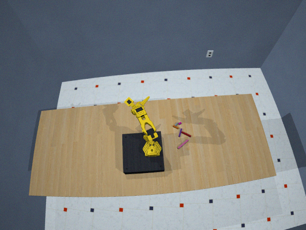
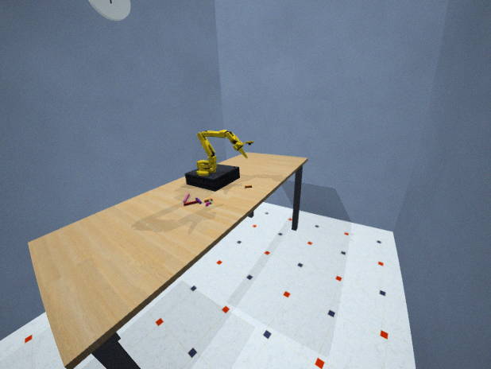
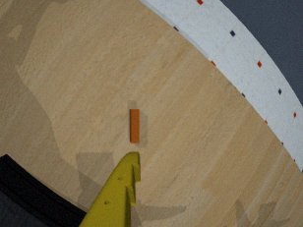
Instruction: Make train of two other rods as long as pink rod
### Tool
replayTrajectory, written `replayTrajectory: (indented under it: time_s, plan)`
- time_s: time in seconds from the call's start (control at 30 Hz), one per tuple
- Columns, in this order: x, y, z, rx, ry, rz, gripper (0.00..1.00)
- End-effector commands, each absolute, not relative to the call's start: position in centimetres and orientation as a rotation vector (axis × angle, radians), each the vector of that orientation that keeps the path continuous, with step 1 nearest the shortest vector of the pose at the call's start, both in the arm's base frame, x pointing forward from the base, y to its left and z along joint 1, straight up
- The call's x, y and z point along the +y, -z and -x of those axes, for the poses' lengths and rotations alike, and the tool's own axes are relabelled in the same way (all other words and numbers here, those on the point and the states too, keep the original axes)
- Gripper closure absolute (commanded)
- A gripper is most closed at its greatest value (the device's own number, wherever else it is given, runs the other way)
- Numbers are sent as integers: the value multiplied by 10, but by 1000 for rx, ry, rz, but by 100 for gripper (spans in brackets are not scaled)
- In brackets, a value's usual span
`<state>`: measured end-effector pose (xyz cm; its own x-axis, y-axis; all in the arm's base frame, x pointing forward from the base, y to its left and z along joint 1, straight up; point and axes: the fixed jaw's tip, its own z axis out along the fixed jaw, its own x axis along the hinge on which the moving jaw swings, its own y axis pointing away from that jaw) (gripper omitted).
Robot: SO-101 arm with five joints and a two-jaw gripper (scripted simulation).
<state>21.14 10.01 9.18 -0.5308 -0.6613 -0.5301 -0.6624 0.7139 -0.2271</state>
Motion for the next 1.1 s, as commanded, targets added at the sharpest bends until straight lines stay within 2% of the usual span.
replayTrajectory:
  time_s: [0.0, 1.07]
  plan:
    - [98, -90, -206, 2319, 8, 1044, 0]
    - [90, -86, -192, 2246, 90, 1353, 0]
